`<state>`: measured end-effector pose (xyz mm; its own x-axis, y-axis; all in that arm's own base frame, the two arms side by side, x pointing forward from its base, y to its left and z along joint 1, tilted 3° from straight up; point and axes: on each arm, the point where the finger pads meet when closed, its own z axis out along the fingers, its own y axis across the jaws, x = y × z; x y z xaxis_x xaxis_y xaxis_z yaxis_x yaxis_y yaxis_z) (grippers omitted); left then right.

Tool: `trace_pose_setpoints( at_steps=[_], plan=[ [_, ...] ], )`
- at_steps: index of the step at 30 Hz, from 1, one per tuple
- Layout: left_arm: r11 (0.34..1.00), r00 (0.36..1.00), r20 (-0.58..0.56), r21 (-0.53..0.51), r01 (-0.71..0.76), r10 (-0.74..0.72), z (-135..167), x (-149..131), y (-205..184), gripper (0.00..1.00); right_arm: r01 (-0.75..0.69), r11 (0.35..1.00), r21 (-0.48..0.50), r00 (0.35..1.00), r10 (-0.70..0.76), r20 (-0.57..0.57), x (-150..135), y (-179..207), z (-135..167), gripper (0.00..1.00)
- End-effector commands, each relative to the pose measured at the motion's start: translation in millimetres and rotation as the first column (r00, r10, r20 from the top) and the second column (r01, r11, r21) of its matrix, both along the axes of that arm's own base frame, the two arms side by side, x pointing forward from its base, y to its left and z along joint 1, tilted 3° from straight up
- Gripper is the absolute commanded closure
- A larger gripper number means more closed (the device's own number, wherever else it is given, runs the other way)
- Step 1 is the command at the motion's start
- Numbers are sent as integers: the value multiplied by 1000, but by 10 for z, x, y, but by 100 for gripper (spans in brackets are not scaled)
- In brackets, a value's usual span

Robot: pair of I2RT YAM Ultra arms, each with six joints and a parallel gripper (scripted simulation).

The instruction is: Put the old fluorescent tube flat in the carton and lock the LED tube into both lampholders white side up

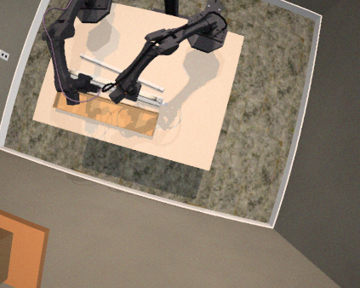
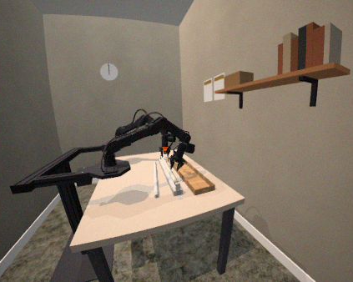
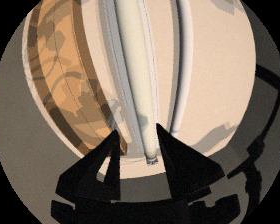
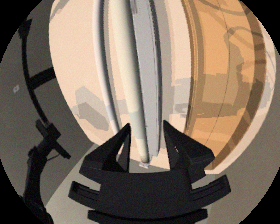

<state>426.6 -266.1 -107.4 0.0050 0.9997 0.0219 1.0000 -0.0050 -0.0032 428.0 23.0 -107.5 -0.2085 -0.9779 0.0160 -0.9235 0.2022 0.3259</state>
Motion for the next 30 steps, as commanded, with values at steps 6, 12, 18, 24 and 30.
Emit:
trace_pose_setpoints(
  at_steps=[6, 12, 18, 24, 30],
  plan=[
    [1000, 1000, 5, -9, 1, -1, 404, -14, -51, 51, -7, 1000, 18, 999, 8, -35, 12, 4, 349, 51],
    [1000, 1000, 14, -15, 2, -2, 284, -15, -42, 51, -8, 1000, 18, 1000, 8, -4, 18, 11, 338, 51],
    [1000, 1000, 10, -13, 2, -1, 284, 0, -48, 51, -7, 1000, 18, 999, 7, 36, 130, 7, 434, 51],
    [1000, 1000, 11, -13, 1, -1, 281, 5, -49, 51, -6, 1000, 18, 1000, 6, 22, 88, 2, 408, 51],
    [1000, 1000, 11, -13, 1, -1, 281, 5, -49, 51, -6, 1000, 18, 1000, 6, 22, 88, 2, 408, 51]
  ],
)
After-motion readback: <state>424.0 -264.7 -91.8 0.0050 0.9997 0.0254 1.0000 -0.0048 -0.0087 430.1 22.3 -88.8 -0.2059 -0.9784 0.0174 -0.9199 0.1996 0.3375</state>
